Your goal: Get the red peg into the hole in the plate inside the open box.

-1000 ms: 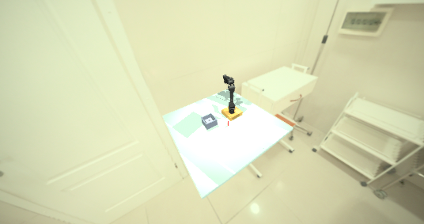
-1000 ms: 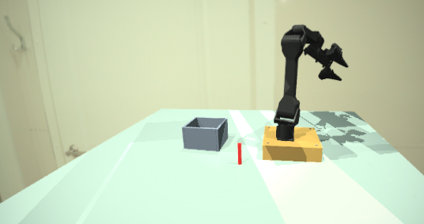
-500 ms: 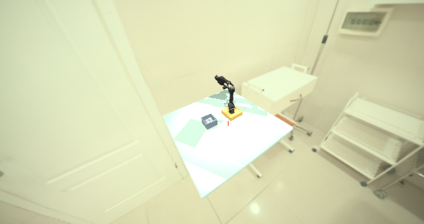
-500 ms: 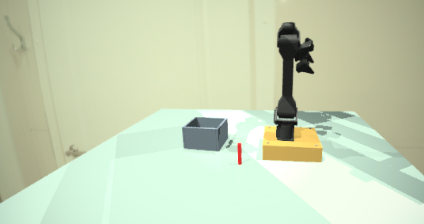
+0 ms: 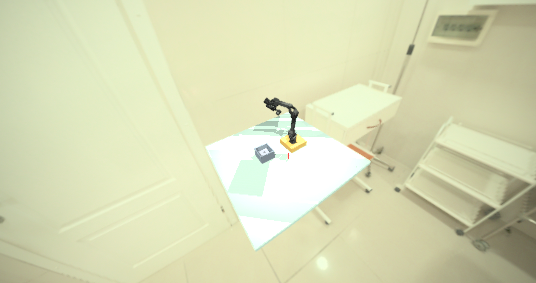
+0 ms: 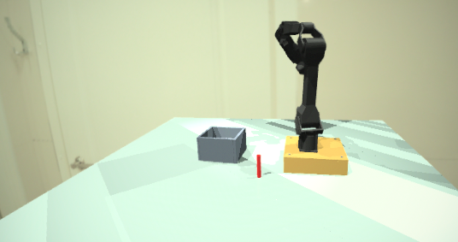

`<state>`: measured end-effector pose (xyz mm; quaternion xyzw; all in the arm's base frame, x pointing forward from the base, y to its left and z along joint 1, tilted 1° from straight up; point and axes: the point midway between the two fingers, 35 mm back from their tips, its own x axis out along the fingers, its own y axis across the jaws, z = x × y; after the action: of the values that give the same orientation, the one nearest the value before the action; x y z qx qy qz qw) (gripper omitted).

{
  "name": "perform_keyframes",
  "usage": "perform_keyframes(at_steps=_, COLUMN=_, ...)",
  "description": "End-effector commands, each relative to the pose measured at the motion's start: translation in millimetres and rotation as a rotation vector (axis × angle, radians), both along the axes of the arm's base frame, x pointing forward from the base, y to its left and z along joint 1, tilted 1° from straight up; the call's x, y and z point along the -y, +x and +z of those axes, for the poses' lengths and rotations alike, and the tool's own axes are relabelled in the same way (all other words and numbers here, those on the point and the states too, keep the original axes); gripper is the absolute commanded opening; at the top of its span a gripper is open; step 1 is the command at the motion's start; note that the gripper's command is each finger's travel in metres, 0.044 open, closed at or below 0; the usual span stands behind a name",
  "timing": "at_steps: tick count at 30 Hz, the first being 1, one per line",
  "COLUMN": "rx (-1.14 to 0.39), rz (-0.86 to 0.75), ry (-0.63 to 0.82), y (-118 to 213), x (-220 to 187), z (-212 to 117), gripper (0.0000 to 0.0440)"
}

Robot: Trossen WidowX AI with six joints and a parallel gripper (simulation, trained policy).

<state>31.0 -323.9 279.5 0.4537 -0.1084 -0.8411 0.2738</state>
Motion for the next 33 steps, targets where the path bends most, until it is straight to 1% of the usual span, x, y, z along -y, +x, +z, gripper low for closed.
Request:
perform_keyframes(at_steps=1, rx=0.004, rz=0.1, ry=0.028, y=23.5, x=-12.4, z=-1.2, gripper=0.044)
perform_keyframes(at_steps=10, rx=0.02, rz=0.405, ry=0.1, y=91.7, x=-59.2, z=-5.4, gripper=0.044)
perform_keyframes(at_steps=18, rx=0.032, rz=0.673, ry=0.17, y=139.3, x=-114.6, z=-14.6, gripper=0.044)
perform_keyframes(at_steps=26, rx=0.031, rz=0.924, ry=0.254, y=170.3, x=-176.7, z=-29.5, gripper=0.044)
perform_keyframes(at_steps=33, rx=0.012, rz=1.11, ry=0.345, y=182.6, x=-231.5, z=-48.4, gripper=0.044)
